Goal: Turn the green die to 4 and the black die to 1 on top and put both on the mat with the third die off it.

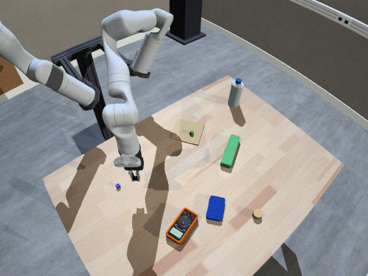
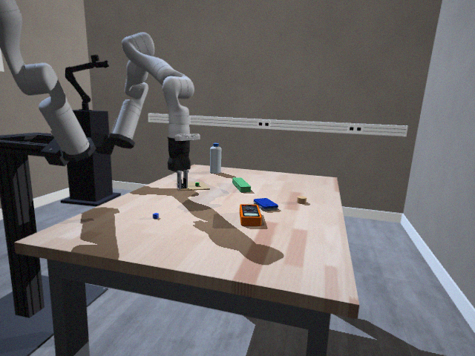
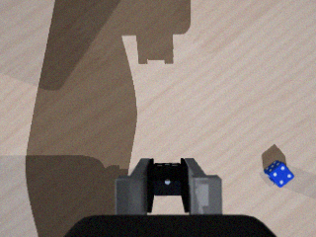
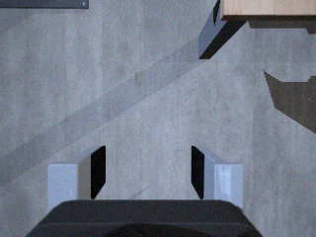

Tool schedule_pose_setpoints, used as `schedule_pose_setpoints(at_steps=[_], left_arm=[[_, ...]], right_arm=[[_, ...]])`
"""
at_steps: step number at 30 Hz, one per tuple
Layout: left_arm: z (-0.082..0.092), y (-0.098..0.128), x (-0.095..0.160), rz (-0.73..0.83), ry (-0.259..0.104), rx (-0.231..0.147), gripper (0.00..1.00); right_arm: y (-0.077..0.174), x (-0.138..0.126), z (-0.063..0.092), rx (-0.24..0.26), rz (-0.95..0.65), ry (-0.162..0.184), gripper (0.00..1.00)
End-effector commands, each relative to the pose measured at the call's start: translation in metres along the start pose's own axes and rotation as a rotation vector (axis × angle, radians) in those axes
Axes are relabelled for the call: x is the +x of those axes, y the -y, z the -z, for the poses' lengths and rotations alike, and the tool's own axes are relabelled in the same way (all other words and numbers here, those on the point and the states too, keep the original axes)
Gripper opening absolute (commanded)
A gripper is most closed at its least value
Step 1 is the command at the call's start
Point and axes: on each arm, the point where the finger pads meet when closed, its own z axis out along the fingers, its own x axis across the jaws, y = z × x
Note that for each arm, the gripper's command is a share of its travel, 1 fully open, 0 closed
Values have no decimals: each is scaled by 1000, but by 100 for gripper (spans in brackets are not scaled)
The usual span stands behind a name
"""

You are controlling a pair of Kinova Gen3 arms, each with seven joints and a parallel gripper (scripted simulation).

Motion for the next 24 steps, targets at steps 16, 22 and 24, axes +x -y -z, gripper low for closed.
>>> schedule_pose_setpoints(at_steps=[16,22,24], left_arm=[[1,-5,-14,36,-12,10,34],[1,-13,-31,81,-26,18,34],[1,-20,-43,112,-34,23,34]], right_arm=[[0,0,1,-2,0,0,100],[0,0,1,-2,0,0,100],[0,0,1,-2,0,0,100]])
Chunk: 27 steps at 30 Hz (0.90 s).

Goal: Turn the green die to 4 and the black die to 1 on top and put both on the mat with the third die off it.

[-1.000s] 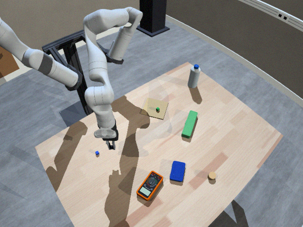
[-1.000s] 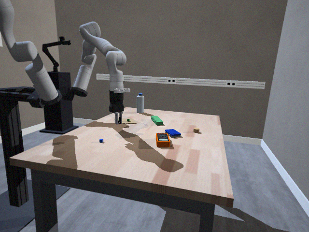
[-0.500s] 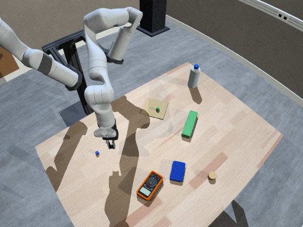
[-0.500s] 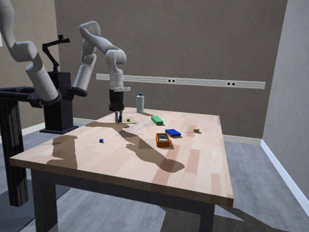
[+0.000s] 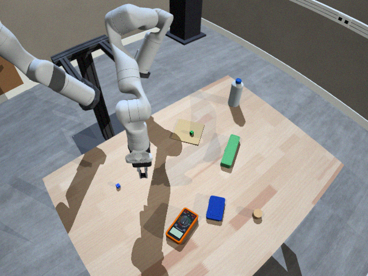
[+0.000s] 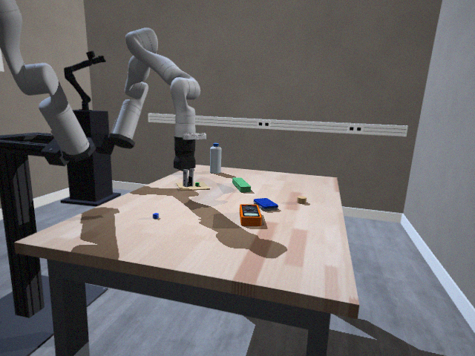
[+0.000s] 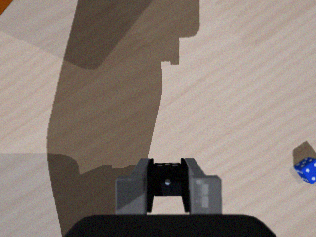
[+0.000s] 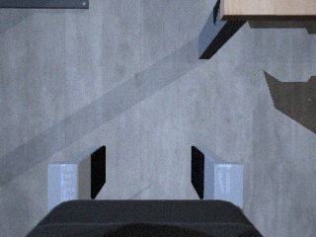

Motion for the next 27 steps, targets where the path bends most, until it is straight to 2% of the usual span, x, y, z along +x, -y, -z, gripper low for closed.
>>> schedule_pose_setpoints(at_steps=[1,7,9,11,14,18,21,23,27], left_arm=[[2,-8,-19,49,-14,13,34],[2,-39,-66,175,-36,32,34],[2,-47,-75,199,-39,35,34],[2,-62,-92,247,-43,40,34],[2,-63,-92,249,-43,40,34],[2,-99,-123,343,-44,47,34],[2,-113,-133,376,-43,48,34],[3,-134,-146,421,-40,48,34],[3,-160,-160,472,-33,46,34]], right_arm=[[0,0,1,-2,0,0,100],[0,0,1,-2,0,0,100],[0,0,1,-2,0,0,100],[0,0,1,-2,0,0,100],[0,0,1,-2,0,0,100],[0,0,1,-2,0,0,100],[0,0,1,-2,0,0,100],[0,0,1,-2,0,0,100],[0,0,1,-2,0,0,100]])
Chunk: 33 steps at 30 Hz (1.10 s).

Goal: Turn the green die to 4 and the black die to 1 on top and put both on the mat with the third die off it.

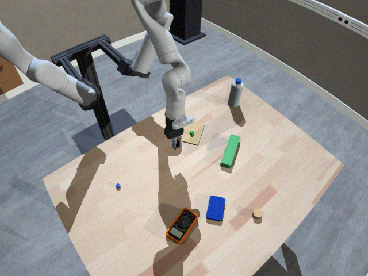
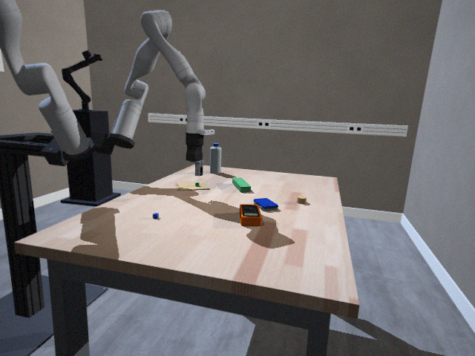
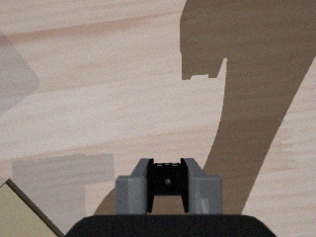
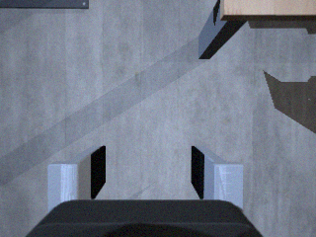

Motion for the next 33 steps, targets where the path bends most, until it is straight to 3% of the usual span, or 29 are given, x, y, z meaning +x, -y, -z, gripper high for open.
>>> schedule_pose_setpoints(at_steps=[1,5,9,19,33], left_arm=[[5,-24,-33,69,1,14,34],[6,-33,-43,91,5,14,34],[11,-67,-75,163,23,8,34],[20,-124,-119,259,59,-8,34],[23,-136,-127,276,67,-12,34]], right_arm=[[0,0,1,-2,0,0,100],[0,0,1,-2,0,0,100],[0,0,1,-2,0,0,100],[0,0,1,-2,0,0,100],[0,0,1,-2,0,0,100]])
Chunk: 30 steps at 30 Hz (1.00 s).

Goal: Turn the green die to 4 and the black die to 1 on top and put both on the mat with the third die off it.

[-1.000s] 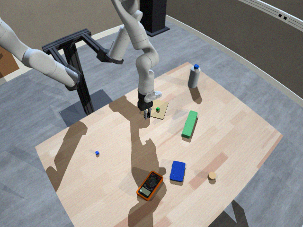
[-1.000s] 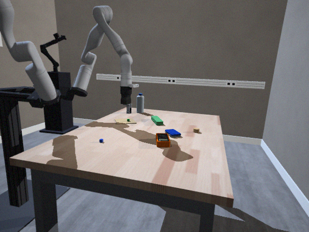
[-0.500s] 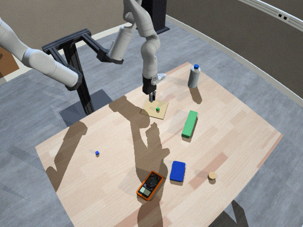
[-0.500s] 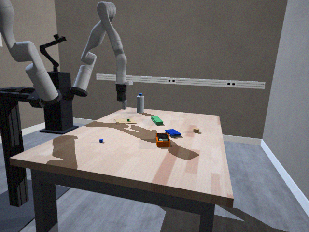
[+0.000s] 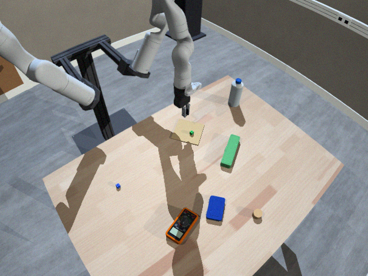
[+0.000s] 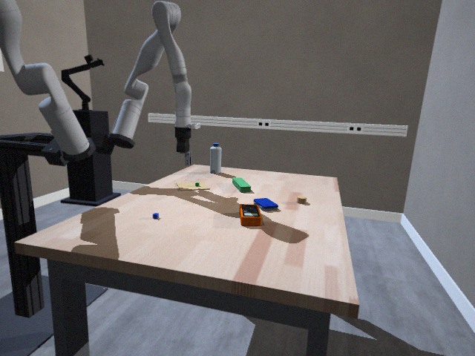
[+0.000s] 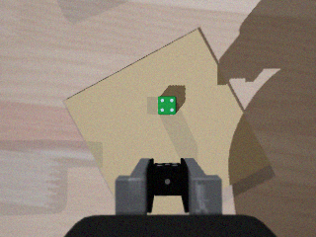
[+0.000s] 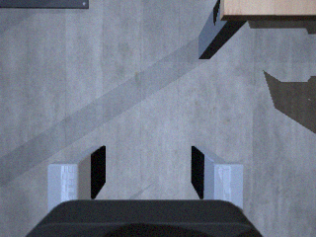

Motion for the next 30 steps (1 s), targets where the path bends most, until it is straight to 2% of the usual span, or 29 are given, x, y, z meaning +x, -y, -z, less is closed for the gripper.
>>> schedule_pose_setpoints(at_steps=[1,15,22,30], left_arm=[[0,0,0,0,-1,1,34],[-3,0,0,0,-1,1,34],[-14,0,0,0,-1,1,34],[-44,0,0,0,-1,1,34]], right_arm=[[0,0,1,-2,0,0,100],[0,0,1,-2,0,0,100],[0,0,1,-2,0,0,100],[0,0,1,-2,0,0,100]])
